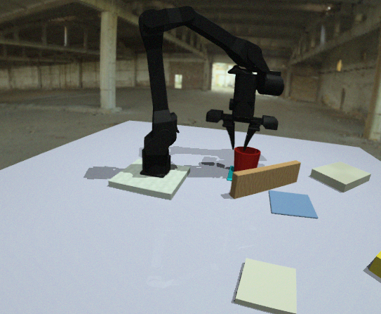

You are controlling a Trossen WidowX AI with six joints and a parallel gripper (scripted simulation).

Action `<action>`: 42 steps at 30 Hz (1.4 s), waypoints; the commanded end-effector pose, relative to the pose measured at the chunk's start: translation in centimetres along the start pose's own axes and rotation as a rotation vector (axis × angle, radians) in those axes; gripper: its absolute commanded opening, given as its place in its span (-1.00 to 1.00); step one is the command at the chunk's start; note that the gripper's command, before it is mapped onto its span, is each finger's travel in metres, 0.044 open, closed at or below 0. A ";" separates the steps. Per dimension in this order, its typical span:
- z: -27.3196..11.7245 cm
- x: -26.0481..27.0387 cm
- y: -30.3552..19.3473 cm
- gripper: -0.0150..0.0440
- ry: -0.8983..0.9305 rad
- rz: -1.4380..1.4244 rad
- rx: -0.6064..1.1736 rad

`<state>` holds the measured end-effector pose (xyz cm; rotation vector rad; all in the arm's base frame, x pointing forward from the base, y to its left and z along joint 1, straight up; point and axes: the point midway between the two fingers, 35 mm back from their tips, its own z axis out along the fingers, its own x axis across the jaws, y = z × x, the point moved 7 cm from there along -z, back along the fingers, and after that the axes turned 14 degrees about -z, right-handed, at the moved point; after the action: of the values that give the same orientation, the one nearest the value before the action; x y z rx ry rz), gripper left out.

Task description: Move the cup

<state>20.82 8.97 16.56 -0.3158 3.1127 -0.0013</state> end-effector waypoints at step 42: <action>-6.7 0.1 -0.3 1.00 -0.007 0.004 -0.005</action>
<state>20.79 8.68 22.12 -0.2986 3.1157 -0.0020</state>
